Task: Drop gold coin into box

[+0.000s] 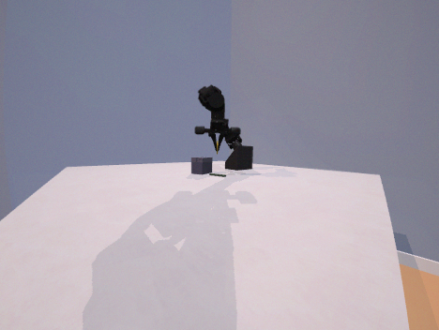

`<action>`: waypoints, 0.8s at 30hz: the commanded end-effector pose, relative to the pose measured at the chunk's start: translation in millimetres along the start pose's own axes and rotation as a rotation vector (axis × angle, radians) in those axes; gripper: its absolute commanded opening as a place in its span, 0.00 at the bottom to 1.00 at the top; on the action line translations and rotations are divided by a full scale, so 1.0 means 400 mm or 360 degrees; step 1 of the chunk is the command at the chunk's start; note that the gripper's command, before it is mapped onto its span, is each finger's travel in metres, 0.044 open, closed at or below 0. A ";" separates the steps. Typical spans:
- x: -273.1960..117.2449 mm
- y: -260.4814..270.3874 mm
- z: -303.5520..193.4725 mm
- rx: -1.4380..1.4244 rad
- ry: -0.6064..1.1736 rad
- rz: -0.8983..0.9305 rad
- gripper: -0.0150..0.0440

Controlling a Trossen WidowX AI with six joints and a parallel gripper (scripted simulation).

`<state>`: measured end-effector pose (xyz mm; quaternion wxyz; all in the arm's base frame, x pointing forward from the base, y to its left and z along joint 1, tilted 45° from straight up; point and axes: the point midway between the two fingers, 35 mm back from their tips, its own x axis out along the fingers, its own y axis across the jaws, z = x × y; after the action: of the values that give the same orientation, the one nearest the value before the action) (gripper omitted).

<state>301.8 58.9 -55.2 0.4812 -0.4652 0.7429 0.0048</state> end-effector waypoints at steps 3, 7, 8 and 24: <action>-0.004 -0.005 0.002 0.0301 -0.0004 0.0000 0.25; -0.005 -0.007 0.002 0.0520 -0.0004 0.0000 0.25; -0.005 -0.008 0.002 0.0575 -0.0004 0.0000 0.25; -0.007 -0.036 -0.023 0.0819 -0.0005 0.0002 0.25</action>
<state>306.0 54.3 -49.0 0.5849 -0.3265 0.7197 -0.1825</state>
